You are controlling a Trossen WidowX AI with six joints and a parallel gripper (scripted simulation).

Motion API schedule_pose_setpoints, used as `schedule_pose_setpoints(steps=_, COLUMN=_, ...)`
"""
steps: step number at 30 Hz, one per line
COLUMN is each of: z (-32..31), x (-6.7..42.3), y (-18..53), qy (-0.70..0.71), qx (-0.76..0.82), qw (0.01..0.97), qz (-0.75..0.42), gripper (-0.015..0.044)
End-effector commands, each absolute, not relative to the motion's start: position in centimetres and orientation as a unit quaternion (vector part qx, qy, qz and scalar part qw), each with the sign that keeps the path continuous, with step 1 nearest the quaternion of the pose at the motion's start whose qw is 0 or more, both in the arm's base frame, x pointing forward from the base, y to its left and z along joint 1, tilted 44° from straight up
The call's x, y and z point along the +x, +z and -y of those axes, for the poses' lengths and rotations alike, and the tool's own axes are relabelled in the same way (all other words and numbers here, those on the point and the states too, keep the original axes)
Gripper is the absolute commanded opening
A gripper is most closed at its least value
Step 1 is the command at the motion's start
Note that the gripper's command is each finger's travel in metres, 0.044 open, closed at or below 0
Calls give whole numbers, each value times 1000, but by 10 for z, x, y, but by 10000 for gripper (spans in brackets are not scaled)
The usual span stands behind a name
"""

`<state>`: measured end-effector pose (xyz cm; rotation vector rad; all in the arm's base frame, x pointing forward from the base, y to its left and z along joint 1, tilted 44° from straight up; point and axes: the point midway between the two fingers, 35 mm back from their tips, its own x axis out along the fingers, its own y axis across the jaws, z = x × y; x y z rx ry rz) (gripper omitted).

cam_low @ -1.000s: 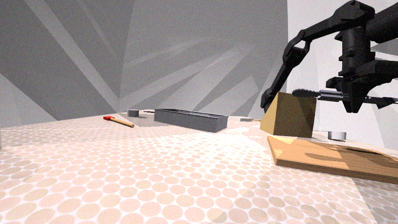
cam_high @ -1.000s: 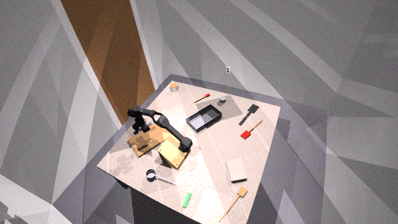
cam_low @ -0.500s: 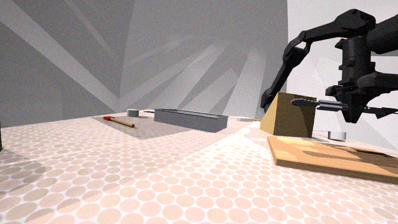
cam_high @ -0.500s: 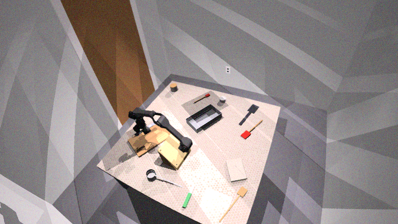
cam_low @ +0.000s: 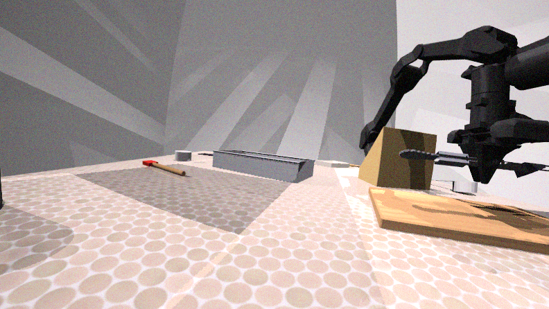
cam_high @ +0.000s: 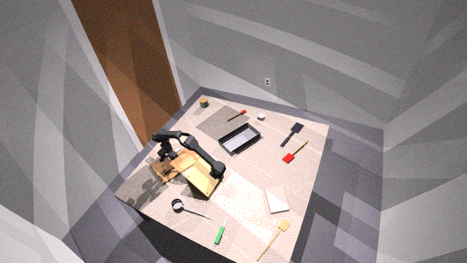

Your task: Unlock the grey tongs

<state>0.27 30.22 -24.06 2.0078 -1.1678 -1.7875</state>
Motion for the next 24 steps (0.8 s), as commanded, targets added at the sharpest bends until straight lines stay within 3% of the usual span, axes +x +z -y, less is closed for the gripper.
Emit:
schedule_pose_setpoints(steps=1, z=-297, x=3, y=-244, qy=-605, qx=682, qw=104, qz=397, gripper=-150)
schedule_pose_setpoints(steps=18, z=-281, x=2, y=-257, qy=-605, qx=682, qw=104, qz=397, gripper=-150)
schedule_pose_setpoints(steps=24, z=-281, x=2, y=-256, qy=-606, qx=681, qw=106, qz=397, gripper=7)
